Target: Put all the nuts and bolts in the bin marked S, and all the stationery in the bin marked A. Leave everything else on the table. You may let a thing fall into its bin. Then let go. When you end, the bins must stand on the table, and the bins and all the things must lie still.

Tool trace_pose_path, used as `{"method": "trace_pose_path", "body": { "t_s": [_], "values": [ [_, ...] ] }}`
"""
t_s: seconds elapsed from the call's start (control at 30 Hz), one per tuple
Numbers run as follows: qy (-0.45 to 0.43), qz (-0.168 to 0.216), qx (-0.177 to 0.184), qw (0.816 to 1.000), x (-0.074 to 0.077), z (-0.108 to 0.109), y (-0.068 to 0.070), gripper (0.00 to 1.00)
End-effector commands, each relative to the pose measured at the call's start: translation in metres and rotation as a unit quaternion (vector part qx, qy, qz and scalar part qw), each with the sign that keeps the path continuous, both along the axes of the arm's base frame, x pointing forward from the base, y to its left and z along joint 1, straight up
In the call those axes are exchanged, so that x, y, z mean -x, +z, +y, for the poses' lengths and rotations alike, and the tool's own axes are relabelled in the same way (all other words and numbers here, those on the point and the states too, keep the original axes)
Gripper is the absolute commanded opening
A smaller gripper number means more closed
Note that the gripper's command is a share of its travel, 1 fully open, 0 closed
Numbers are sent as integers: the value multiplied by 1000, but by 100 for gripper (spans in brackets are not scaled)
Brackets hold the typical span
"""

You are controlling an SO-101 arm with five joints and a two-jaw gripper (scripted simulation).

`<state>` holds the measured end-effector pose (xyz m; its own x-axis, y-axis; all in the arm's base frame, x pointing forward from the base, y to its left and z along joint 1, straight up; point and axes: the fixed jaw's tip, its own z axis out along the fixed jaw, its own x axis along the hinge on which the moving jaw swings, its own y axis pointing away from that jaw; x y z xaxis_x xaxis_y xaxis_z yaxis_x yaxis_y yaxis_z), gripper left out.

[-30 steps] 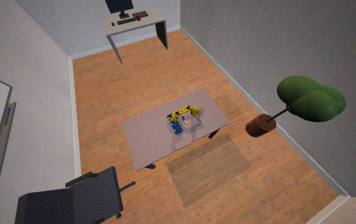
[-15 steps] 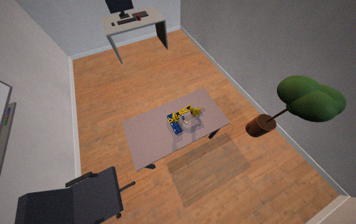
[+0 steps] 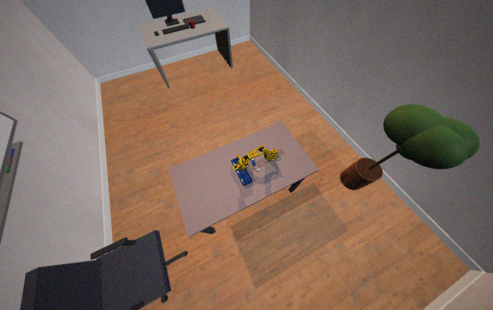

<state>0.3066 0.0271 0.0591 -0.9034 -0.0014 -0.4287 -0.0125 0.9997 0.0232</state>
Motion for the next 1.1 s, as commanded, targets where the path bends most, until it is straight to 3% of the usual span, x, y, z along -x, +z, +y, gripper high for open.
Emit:
{"method": "trace_pose_path", "body": {
  "t_s": [0.0,0.83,1.07],
  "values": [
    [0,-32,-6,999,-5,4,15,100],
    [0,-33,-6,999,-5,5,15,100],
    [-1,-52,-23,998,-6,21,14,100]
  ]
}}
